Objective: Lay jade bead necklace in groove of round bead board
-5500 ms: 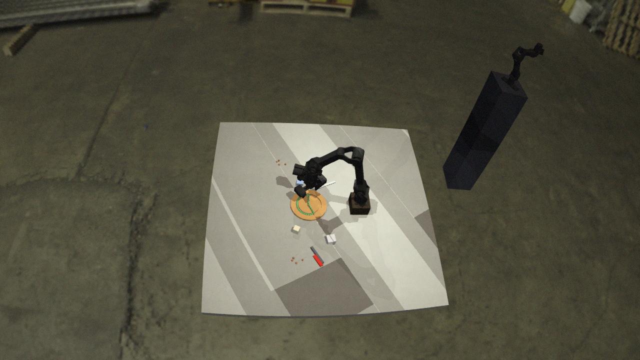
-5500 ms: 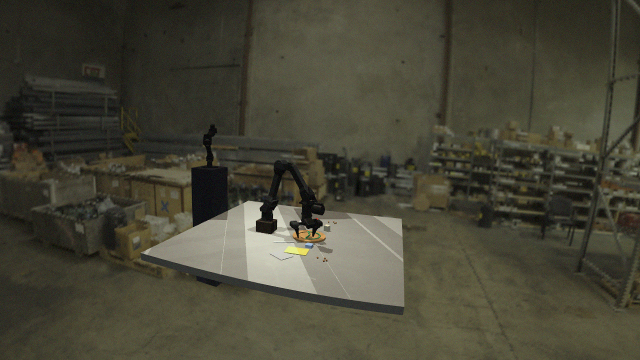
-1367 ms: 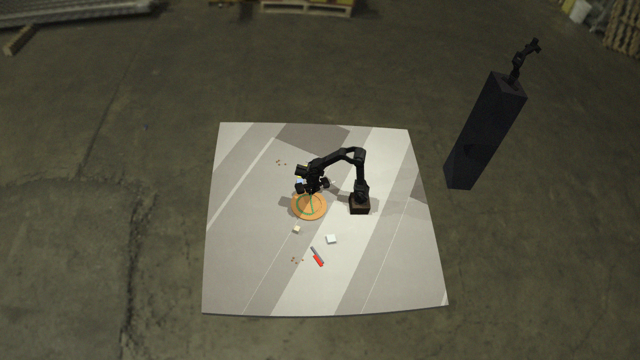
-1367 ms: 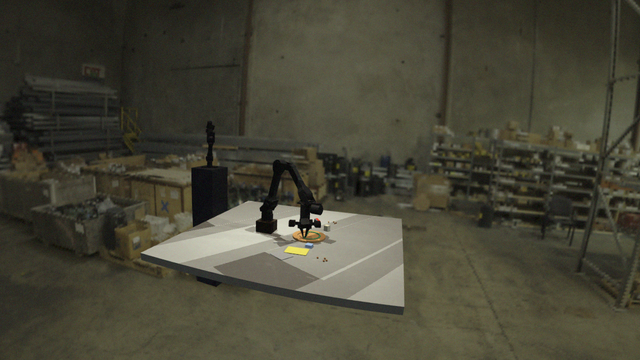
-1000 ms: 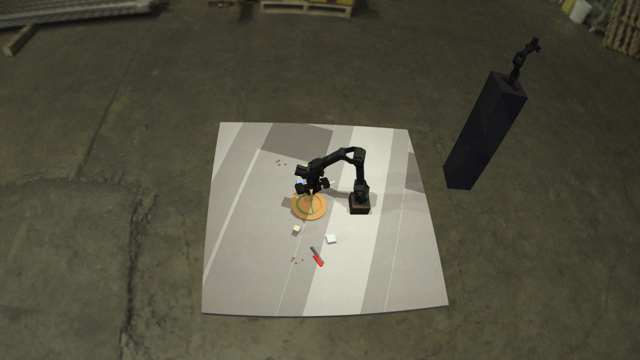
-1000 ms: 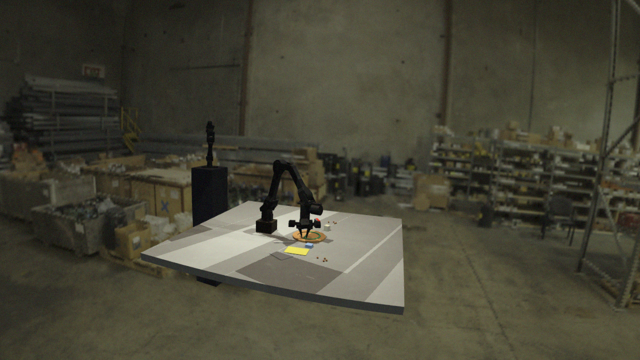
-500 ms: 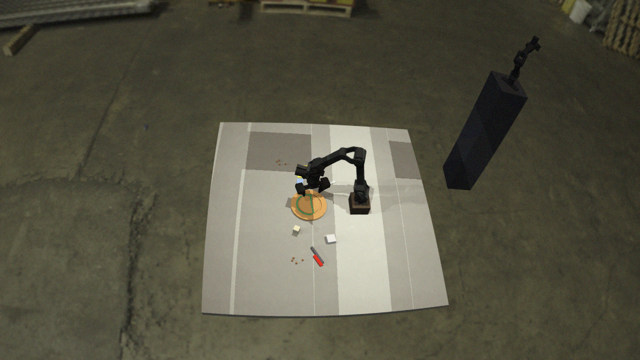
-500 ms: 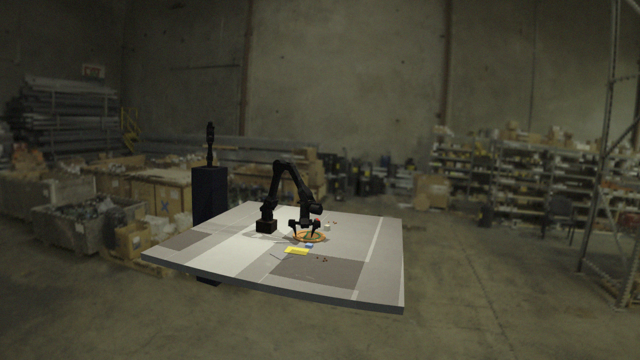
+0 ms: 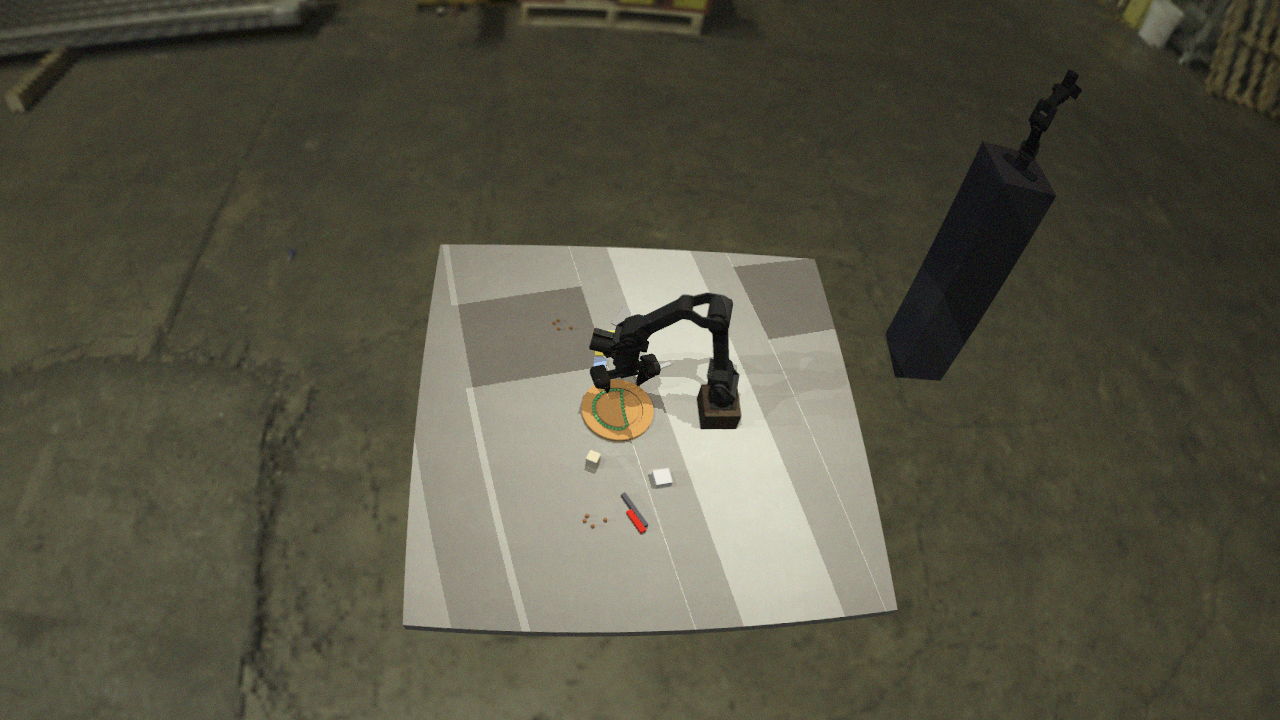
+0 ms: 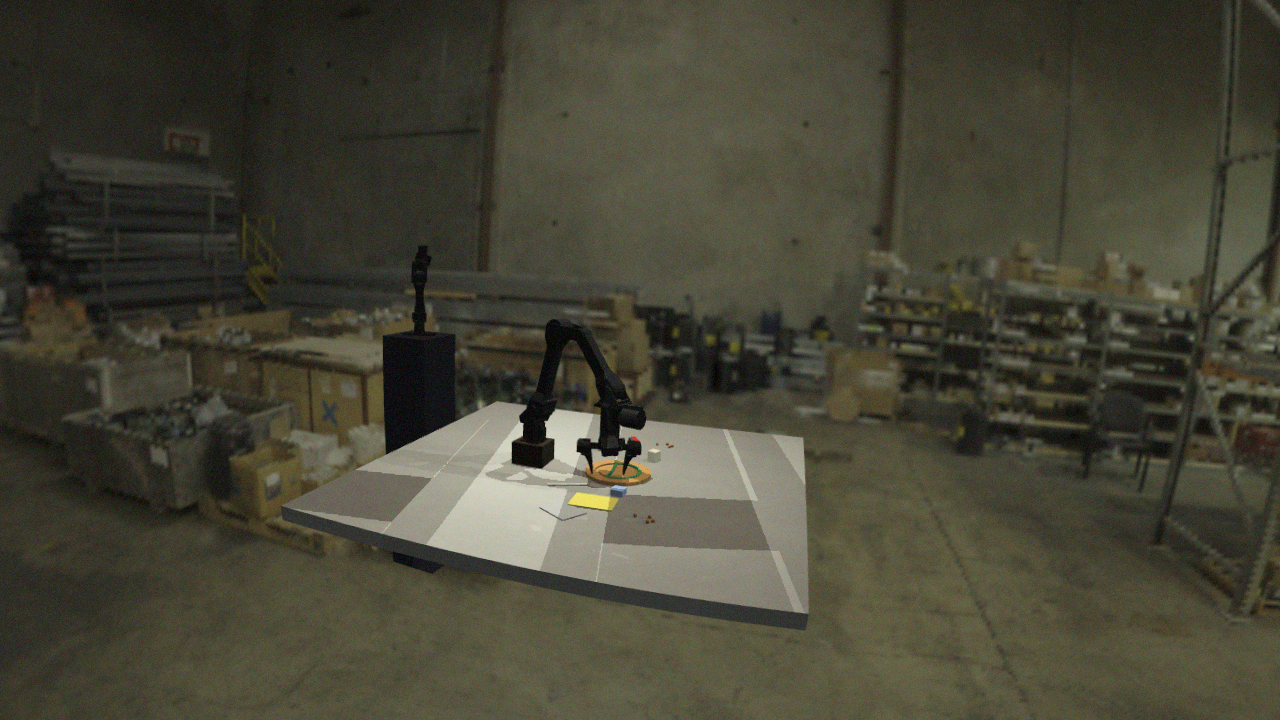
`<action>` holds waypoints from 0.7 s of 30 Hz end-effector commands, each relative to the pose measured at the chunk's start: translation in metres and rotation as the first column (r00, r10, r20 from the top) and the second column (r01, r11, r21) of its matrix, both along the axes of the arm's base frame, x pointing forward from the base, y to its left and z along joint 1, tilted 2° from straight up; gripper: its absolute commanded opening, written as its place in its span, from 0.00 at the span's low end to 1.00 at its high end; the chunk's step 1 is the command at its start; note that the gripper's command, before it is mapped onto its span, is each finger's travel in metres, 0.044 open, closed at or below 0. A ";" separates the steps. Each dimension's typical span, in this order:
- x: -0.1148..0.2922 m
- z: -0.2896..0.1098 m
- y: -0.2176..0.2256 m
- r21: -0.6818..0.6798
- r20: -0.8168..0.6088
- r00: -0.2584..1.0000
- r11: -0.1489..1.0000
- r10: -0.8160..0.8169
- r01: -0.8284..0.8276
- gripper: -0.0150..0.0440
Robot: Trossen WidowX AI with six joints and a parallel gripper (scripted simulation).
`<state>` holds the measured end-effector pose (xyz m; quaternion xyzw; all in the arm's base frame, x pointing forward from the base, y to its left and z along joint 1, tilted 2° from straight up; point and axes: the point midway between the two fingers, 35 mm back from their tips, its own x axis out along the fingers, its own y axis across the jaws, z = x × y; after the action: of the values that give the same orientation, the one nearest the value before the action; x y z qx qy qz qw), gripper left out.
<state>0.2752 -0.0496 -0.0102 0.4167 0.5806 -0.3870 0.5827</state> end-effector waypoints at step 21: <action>-0.008 0.030 0.094 -0.074 0.003 -0.397 -0.396 0.918 -0.915 0.46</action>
<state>0.2745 0.0034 0.0046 0.0430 0.6988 -0.0160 0.7138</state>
